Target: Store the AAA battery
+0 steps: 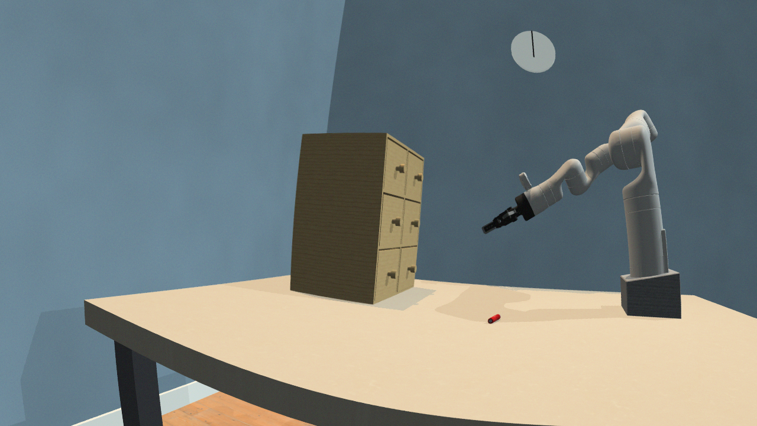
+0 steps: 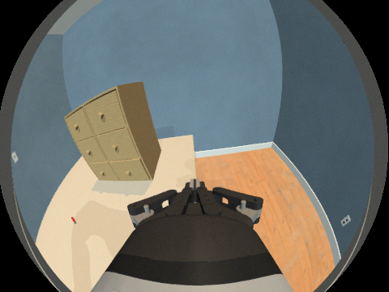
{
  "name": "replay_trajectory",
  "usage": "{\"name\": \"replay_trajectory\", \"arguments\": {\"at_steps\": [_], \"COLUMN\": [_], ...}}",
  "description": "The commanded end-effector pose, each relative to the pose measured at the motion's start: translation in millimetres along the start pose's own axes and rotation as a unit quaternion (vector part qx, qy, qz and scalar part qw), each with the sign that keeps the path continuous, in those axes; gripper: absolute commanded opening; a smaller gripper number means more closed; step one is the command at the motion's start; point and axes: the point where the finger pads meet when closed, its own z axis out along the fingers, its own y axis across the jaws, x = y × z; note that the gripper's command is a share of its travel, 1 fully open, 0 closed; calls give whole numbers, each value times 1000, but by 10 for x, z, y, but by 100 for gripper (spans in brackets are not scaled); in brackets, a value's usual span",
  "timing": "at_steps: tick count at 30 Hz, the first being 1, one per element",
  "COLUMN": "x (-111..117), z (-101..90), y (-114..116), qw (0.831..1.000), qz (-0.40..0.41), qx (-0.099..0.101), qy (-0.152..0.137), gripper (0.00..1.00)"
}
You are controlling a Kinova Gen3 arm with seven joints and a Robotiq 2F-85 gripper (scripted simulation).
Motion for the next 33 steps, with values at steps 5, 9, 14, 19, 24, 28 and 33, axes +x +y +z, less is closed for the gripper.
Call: {"name": "replay_trajectory", "arguments": {"at_steps": [5,9,14,19,24,28,33], "x": [110,135,190,233,256,287,317], "z": [-190,-245,-383,-509,-591,-656,-738], "y": [9,10,9,11,8,9,9], "qw": [993,988,974,956,940,929,910], "qz": [-21,-27,-25,-26,-26,-25,-25], "qx": [-5,-3,-6,-8,-9,-11,-13], "qy": [-118,-149,-225,-292,-339,-370,-414], "gripper": [0,0,0,0,0,0,0]}}
